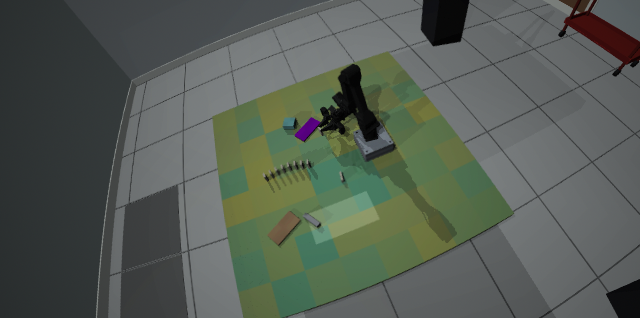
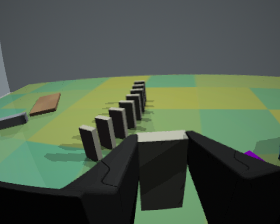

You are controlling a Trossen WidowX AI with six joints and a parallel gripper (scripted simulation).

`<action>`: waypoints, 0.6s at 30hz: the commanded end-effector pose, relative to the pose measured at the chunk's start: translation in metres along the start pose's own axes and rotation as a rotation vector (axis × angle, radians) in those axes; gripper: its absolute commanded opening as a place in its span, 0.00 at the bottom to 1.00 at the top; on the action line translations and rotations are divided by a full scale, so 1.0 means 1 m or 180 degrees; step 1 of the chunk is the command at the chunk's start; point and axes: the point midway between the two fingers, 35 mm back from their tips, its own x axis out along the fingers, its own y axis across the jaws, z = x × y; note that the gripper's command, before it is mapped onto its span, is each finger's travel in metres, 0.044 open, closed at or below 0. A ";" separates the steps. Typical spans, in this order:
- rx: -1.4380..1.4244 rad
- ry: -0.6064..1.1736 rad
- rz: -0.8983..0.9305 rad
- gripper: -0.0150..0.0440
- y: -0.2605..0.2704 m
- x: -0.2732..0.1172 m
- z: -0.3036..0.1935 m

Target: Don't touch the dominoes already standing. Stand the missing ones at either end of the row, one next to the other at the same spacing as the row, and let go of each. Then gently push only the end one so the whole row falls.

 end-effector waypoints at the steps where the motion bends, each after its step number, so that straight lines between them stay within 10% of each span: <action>1: 0.0014 -0.0009 0.0006 0.44 0.000 0.001 -0.008; 18: -0.0103 -0.0033 0.0019 0.44 0.001 0.003 -0.033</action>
